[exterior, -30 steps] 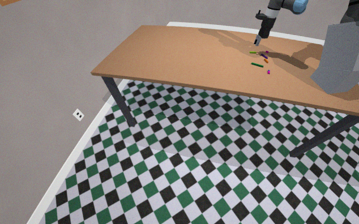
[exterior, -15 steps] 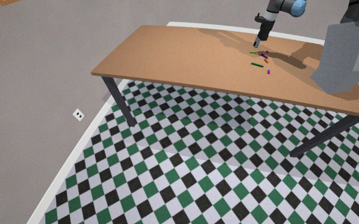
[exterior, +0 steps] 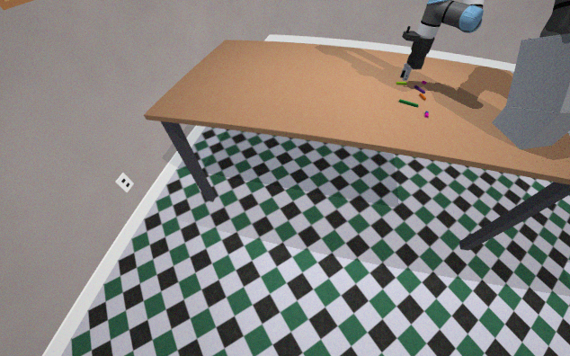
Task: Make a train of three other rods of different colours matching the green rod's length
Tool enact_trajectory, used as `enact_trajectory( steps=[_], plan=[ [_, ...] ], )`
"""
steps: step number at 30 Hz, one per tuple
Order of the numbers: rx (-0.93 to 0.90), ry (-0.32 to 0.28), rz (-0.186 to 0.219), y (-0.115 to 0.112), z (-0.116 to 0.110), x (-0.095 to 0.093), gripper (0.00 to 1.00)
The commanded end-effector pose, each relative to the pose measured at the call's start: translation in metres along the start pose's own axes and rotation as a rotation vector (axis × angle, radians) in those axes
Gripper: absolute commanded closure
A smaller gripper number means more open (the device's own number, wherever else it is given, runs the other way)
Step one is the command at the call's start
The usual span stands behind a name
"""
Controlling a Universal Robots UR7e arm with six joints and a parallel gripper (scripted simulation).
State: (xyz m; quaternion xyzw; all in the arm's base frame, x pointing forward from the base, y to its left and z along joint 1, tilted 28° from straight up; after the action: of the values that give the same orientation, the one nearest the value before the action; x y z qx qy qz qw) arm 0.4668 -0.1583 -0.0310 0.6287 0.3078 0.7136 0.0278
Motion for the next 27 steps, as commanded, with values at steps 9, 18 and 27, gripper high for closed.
enact_trajectory(
  steps=[9,18,27],
  plan=[
    [0.000,0.001,-0.001,0.0004,0.0003,-0.0094,0.46],
    [0.000,0.001,-0.001,0.0004,0.0003,-0.0101,0.46],
    [0.000,0.001,-0.001,0.0004,0.0003,-0.0101,0.46]
  ],
)
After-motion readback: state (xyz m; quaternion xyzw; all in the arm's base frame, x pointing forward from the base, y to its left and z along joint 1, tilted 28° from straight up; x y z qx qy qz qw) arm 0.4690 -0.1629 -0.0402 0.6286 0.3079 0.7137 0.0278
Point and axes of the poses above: the point where the finger pads meet when closed, its own x axis back along the fingers, its own y axis across the jaws, z = x × y, the point moved 9 cm from there along x, back along the fingers, and after that the axes turned 5 degrees about x, right-handed, at the moved point
